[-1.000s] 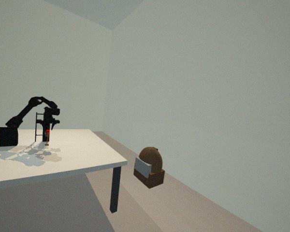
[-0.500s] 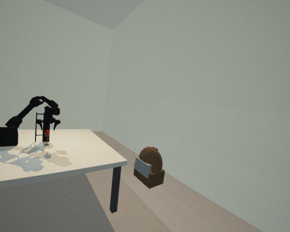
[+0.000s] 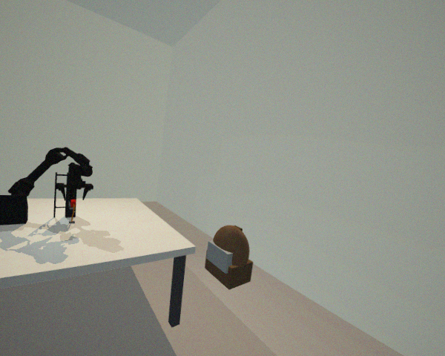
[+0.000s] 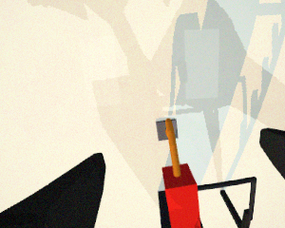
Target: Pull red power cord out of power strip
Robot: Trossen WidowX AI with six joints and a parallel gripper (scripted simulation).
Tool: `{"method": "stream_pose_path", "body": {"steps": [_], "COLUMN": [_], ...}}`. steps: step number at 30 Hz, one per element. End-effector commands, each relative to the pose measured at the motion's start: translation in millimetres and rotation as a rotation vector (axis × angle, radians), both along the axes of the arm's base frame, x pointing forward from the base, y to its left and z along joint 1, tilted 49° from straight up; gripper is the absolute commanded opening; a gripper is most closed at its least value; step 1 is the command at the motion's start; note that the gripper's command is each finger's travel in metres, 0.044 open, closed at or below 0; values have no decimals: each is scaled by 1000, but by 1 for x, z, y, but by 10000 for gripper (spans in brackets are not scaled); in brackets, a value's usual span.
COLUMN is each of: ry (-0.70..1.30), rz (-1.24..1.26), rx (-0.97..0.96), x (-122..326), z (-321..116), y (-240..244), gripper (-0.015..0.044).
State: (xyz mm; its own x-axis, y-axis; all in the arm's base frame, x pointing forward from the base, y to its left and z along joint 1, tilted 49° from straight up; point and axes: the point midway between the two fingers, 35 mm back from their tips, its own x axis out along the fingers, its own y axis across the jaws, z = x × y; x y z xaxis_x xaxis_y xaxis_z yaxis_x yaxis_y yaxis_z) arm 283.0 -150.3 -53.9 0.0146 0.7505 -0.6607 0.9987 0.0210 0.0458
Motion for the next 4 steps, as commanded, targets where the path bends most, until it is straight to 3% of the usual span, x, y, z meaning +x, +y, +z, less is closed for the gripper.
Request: {"method": "stream_pose_path", "body": {"steps": [1,4], "ry": [-1,-1], "rz": [4,4], "rx": [-2,-2], "x": [0,0], "z": [0,0], "y": [-1,-1], "gripper": [440,440]}}
